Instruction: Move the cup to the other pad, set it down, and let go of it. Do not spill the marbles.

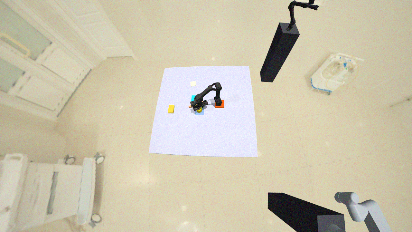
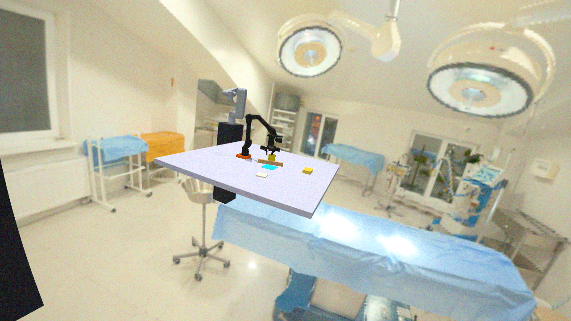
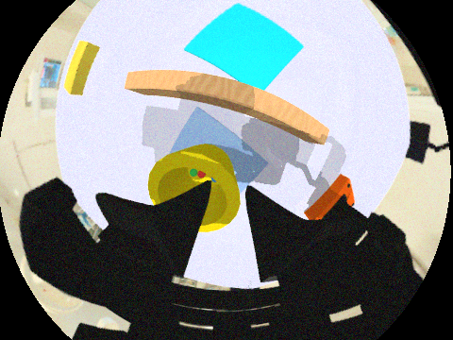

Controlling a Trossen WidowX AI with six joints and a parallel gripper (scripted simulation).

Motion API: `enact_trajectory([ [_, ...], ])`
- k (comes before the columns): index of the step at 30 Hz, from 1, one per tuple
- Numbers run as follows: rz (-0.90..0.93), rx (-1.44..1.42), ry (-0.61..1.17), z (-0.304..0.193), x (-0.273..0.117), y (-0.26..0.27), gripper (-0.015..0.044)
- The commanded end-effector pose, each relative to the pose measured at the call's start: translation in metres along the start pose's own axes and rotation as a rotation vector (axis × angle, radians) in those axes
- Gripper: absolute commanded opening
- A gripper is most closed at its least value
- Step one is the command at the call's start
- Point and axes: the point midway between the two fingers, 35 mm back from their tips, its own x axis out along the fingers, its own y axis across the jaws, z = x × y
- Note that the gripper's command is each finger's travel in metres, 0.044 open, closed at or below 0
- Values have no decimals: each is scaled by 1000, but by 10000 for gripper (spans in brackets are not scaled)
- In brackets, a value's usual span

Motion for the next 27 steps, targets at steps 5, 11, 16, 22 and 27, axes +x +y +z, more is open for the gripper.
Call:
enact_trajectory([
  [5, -5, -4, -2, 0, 9, -2, 167],
  [11, -4, 0, 1, 0, 8, -2, 147],
  [16, -4, 0, 1, 0, 8, -2, 113],
  [22, -4, 0, 1, 0, 8, -2, 73],
  [27, -4, 0, 1, 0, 8, -2, 40],
])
